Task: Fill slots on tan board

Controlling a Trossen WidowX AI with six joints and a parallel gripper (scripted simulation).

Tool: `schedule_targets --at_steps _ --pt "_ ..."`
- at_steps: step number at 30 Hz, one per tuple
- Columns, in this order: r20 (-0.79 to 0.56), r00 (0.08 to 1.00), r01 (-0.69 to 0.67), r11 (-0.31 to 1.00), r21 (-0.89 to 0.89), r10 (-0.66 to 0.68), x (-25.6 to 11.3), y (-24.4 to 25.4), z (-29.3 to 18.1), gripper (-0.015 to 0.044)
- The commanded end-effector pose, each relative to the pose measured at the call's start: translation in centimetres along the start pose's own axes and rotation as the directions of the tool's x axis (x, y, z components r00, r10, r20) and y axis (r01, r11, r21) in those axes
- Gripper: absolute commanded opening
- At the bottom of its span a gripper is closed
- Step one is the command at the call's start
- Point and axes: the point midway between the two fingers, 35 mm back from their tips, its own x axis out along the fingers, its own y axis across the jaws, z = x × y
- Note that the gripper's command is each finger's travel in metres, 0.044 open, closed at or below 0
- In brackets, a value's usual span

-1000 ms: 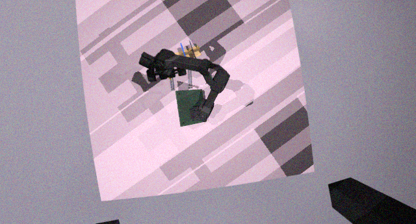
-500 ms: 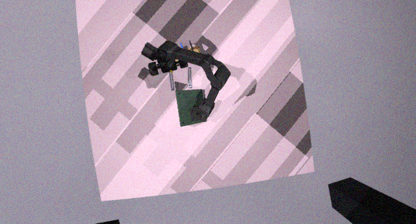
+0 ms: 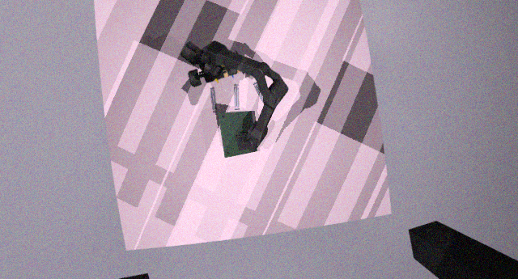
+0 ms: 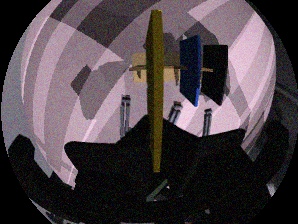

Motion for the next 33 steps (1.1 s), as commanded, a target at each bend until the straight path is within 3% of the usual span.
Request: schedule_targets --at_steps 1,33 --pt "0.007 1.0 0.006 1.0 -0.016 -0.005 -0.1 -0.8 1.0 0.0" --pt "0.006 1.0 0.011 0.999 -0.03 -0.011 3.0 -1.6 1.8 0.0"
